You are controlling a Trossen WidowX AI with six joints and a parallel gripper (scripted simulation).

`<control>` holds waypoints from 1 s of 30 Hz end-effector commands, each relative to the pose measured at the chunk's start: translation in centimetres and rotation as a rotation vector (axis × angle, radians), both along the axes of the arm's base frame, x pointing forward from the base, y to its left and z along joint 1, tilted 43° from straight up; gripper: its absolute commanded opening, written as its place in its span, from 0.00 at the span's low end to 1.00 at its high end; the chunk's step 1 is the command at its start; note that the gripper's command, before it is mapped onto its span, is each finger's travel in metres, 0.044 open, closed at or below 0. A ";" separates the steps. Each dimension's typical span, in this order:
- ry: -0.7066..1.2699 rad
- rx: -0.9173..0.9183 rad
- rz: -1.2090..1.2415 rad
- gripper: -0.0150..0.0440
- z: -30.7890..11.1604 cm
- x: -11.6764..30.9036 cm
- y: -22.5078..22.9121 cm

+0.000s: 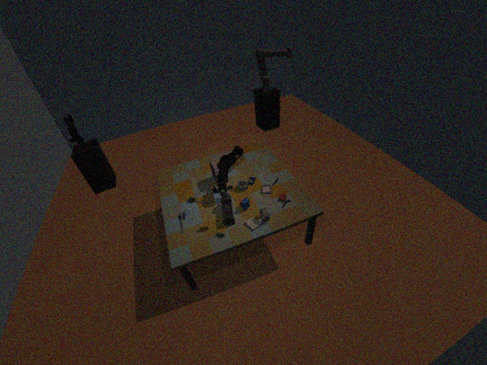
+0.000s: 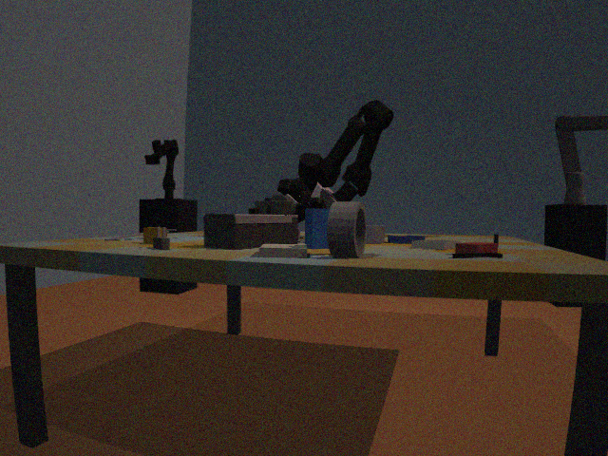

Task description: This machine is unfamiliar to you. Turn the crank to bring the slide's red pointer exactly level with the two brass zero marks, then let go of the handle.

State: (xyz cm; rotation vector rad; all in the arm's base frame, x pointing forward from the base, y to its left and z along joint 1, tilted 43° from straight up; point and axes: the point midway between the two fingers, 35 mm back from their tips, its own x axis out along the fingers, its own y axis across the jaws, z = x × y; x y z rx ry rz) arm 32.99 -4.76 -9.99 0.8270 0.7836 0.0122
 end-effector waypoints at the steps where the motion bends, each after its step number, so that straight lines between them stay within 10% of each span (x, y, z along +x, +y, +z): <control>1: 0.008 -0.003 -0.019 0.25 -0.1 -0.3 -0.9; 30: 0.008 -0.005 -0.019 0.25 3.5 -0.4 -3.5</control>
